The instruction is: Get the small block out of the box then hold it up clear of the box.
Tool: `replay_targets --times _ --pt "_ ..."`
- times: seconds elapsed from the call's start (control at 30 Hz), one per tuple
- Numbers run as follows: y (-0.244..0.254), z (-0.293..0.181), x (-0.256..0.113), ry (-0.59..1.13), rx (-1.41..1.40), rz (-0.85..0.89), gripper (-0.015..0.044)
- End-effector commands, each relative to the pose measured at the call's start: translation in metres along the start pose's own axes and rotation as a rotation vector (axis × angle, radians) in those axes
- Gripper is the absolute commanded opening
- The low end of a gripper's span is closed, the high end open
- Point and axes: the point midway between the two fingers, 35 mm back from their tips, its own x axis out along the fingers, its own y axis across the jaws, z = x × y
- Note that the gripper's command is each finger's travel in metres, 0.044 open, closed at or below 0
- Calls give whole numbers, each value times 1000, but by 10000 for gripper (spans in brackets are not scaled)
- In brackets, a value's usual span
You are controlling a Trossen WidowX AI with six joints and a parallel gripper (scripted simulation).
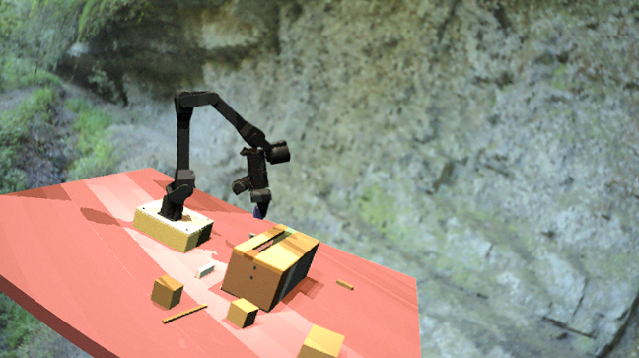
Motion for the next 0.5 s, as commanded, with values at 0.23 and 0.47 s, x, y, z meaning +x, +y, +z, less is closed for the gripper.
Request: replay_targets --times 0.23,0.47 --pt "10 10 -30 44 -168 -64 0" --pt "10 10 -30 44 -168 -64 0"
